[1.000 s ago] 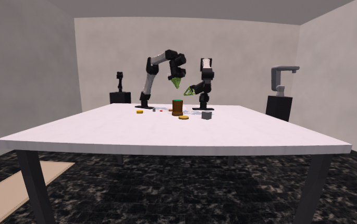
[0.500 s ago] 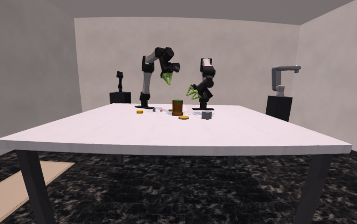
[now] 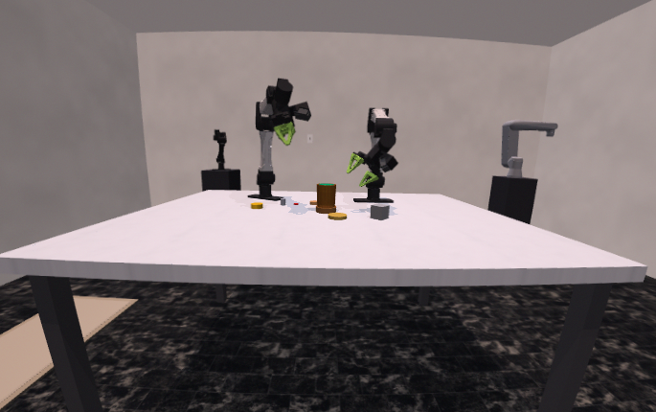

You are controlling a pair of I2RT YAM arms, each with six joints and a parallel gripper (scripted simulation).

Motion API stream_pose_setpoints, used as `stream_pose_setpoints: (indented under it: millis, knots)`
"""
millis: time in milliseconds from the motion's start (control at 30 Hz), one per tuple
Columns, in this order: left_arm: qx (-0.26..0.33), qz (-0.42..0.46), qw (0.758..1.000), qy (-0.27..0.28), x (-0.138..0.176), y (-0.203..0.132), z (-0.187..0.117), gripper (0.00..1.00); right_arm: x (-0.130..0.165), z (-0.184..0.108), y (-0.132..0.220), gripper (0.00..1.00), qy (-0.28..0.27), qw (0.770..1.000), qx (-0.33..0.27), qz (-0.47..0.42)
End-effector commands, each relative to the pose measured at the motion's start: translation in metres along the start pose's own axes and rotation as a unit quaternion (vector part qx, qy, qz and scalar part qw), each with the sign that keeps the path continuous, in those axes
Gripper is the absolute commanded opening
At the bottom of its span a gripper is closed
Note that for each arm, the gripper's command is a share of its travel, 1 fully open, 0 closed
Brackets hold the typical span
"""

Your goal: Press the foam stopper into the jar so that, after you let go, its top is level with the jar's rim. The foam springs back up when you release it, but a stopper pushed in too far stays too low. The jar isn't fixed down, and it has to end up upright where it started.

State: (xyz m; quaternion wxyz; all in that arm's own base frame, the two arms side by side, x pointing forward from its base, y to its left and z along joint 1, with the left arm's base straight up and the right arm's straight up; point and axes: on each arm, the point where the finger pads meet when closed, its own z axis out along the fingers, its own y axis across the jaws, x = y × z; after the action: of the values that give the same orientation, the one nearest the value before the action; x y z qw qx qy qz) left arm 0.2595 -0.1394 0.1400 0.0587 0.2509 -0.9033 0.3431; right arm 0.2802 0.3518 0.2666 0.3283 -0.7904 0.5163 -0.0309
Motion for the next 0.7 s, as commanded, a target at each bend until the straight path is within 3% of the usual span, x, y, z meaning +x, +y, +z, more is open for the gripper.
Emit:
stream_pose_setpoints:
  millis: [0, 367, 467, 667]
  knots:
    - [0.014, 0.064, 0.996, -0.060, -0.019, -0.005, -0.007, 0.98, 0.017, -0.009, -0.022, 0.00, -0.007, 0.996, 0.053, 0.066]
    - [0.018, 0.191, 0.962, -0.193, -0.058, -0.025, -0.036, 0.98, 0.080, -0.041, -0.063, 0.00, -0.014, 0.962, 0.158, 0.224]
    - [0.022, 0.202, 0.958, -0.203, -0.061, -0.031, -0.039, 0.98, 0.081, -0.036, -0.062, 0.00, -0.017, 0.960, 0.155, 0.231]
    - [0.018, 0.262, 0.923, -0.282, -0.080, -0.045, -0.065, 0.98, 0.121, -0.067, -0.081, 0.00, -0.023, 0.923, 0.224, 0.311]
